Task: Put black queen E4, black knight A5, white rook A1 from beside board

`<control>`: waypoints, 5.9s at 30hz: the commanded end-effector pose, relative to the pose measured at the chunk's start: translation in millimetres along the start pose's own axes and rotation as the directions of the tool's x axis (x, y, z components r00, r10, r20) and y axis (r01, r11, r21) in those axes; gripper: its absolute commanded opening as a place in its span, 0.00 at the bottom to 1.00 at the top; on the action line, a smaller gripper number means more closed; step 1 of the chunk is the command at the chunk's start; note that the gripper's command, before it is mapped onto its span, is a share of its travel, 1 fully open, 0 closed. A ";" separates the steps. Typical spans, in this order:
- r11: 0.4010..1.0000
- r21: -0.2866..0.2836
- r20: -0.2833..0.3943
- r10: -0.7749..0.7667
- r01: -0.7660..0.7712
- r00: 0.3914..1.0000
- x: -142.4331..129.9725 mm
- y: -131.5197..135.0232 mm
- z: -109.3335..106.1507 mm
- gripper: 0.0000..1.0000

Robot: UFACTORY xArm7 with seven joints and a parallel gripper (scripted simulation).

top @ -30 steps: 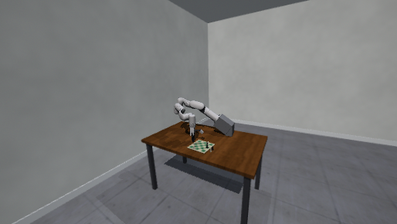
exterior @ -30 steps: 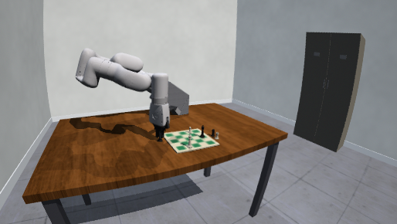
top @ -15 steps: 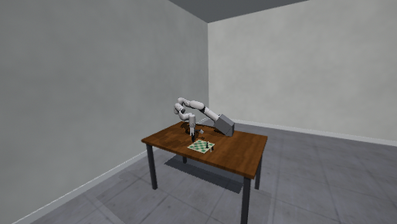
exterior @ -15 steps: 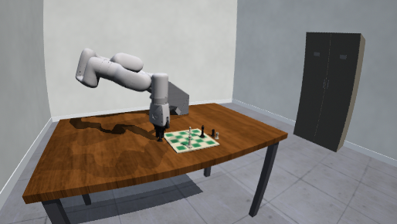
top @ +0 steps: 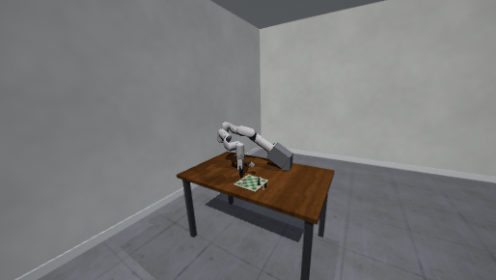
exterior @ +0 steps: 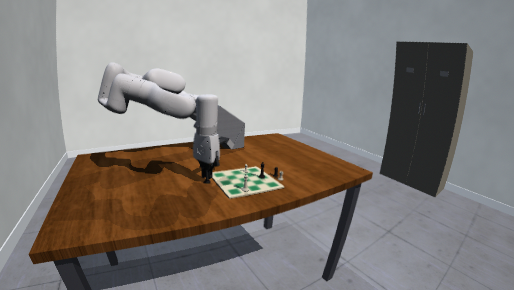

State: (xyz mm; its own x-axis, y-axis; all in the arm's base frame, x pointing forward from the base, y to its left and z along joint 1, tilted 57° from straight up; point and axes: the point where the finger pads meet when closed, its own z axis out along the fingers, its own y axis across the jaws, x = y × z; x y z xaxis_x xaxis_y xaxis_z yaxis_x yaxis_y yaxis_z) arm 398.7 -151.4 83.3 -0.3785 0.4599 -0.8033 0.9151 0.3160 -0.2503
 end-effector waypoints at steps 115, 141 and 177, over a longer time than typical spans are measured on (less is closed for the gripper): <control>0.958 -0.004 0.002 -0.287 0.287 0.958 107.4 15.7 -11.8 0.00; 0.958 -0.004 0.002 -0.287 0.287 0.958 107.4 15.8 -10.4 0.00; 0.958 -0.004 0.002 -0.287 0.287 0.958 107.4 15.8 -7.9 0.00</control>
State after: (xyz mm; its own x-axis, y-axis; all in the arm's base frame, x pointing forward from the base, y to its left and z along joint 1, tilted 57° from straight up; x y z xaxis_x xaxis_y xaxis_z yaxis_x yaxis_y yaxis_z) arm 370.7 -92.3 -3.1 -0.6247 0.3490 -0.6985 0.7684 0.4343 -0.4701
